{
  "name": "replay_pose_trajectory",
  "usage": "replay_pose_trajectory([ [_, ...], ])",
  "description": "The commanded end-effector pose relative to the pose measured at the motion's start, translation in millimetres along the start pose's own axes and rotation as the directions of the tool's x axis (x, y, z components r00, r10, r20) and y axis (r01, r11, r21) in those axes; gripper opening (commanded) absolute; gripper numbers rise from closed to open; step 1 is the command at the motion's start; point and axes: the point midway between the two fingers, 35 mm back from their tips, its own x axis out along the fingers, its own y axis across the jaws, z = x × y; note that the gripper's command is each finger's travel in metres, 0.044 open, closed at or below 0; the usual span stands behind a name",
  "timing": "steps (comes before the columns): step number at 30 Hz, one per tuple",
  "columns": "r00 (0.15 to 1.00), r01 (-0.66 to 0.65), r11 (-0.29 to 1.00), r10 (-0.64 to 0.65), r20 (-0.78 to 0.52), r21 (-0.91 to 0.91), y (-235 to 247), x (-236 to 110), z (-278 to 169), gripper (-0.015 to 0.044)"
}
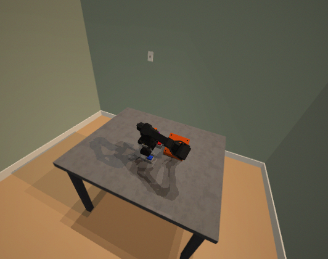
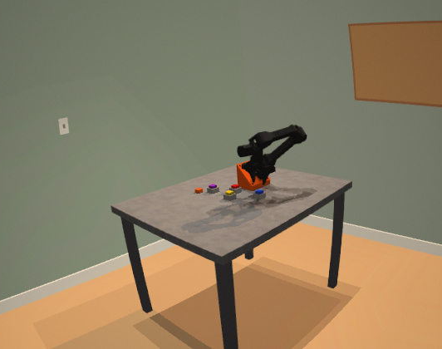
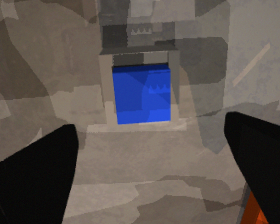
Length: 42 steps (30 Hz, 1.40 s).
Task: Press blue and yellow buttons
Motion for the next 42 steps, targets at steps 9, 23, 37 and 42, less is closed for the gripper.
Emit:
replay_pose_trajectory([
  [9,1.0,-0.01,1.0,0.01,-0.006,0.007,1,12,-1,0.002],
  [23,1.0,-0.009,1.0,0.009,-0.005,0.007,1,25,-1,0.002],
  [37,1.0,-0.012,1.0,0.012,-0.005,0.007,2,45,-1,0.002],
  [42,1.0,-0.012,1.0,0.012,-0.005,0.007,2,45,-1,0.002],
])
